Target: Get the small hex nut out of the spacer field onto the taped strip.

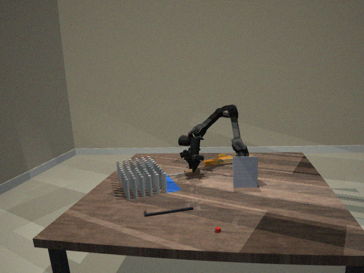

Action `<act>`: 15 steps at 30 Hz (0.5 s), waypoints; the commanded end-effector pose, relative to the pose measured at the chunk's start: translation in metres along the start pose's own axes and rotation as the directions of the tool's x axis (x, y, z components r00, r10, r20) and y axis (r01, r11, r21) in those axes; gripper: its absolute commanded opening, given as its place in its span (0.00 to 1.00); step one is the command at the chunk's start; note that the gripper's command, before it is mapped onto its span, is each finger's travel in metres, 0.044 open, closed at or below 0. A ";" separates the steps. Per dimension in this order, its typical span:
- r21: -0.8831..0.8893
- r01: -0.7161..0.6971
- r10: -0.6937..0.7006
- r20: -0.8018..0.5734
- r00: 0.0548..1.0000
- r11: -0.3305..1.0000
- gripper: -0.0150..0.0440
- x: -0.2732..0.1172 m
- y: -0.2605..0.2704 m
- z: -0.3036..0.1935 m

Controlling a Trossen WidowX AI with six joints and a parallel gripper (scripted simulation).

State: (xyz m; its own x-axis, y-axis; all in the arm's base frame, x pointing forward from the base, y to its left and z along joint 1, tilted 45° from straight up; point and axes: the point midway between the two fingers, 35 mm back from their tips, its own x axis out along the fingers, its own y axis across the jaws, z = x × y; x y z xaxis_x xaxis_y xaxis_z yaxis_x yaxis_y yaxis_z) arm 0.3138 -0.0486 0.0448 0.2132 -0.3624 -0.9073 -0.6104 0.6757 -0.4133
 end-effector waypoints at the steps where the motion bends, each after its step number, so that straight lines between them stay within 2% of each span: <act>1: 0.003 0.003 -0.003 0.003 1.000 1.000 0.25 0.001 -0.001 0.005; 15: 0.003 0.003 -0.003 0.004 1.000 1.000 0.25 0.004 -0.001 0.014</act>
State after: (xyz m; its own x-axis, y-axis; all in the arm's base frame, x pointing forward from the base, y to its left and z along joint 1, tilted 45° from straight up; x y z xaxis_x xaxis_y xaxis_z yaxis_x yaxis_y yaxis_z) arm 0.3221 -0.0436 0.0416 0.2138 -0.3602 -0.9081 -0.6102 0.6767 -0.4120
